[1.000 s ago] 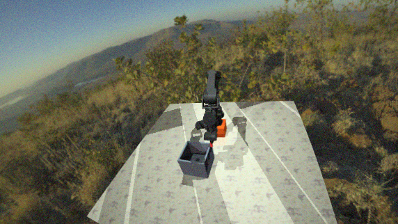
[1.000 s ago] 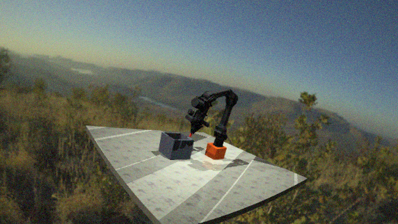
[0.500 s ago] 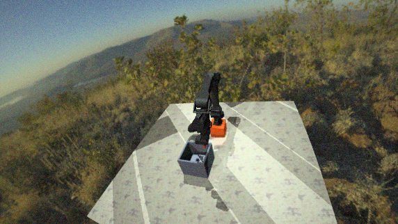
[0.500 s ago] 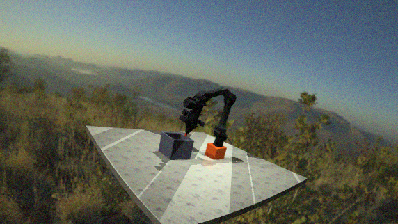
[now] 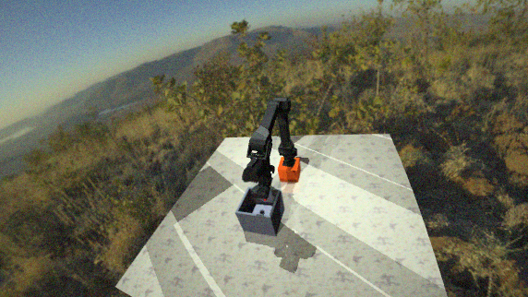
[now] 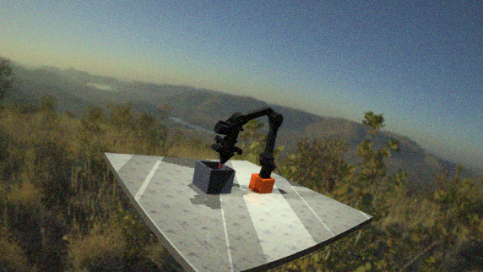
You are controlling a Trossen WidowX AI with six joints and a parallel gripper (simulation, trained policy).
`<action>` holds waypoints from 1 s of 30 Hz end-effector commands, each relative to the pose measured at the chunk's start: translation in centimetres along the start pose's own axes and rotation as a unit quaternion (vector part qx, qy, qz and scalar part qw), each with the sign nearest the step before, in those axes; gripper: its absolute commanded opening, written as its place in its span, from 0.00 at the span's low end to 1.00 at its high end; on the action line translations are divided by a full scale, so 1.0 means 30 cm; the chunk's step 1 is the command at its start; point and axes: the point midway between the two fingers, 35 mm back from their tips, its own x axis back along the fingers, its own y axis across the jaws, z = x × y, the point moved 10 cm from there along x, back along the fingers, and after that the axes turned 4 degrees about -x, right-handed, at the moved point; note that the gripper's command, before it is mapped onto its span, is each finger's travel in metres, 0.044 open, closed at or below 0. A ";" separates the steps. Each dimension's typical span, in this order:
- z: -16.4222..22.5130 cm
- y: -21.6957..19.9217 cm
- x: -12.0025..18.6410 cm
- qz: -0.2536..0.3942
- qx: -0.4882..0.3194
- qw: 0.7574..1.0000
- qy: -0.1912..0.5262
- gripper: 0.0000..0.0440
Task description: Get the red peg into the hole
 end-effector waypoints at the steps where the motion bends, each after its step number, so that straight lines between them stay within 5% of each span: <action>1: -0.020 0.007 -0.047 0.013 0.002 1.000 0.006 0.00; 30: -0.083 0.053 -0.291 0.036 0.025 0.999 0.027 0.01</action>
